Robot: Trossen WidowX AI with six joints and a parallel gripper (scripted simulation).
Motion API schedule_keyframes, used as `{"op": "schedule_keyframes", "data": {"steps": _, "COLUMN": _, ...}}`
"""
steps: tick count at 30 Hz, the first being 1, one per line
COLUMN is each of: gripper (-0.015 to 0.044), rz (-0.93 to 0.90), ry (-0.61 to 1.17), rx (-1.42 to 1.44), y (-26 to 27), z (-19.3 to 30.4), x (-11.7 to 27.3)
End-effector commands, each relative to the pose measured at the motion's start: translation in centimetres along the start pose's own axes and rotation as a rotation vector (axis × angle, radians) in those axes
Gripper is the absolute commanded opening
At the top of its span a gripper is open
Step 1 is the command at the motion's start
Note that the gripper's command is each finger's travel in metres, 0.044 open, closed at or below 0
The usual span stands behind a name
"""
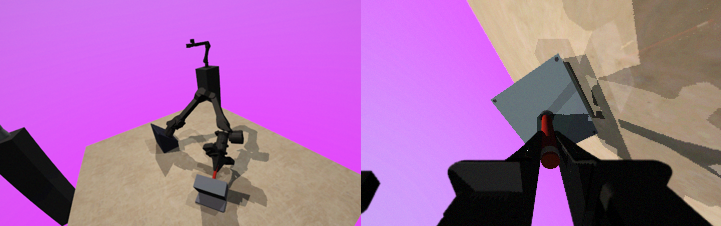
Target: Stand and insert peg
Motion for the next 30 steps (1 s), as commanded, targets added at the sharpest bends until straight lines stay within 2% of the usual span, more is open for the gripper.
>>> {"op": "schedule_keyframes", "data": {"steps": 1, "gripper": 0.0000, "rz": 0.002, "ry": -0.002, "rx": 0.006, "y": 0.0, "z": -0.1, "x": -0.4}}
{"op": "schedule_keyframes", "data": {"steps": 30, "gripper": 0.0000, "rz": 0.002, "ry": -0.002, "rx": 0.007, "y": -0.1, "z": -0.2, "x": -2.3}}
Point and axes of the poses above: the point midway between the two fingers, 35 mm back from their tips, its own x axis back along the fingers, its own y axis across the jaws, z = x × y, the point moved 1 cm from there along x, back along the fingers, and after that the axes turned 4 degrees about x, right-handed, at the moved point
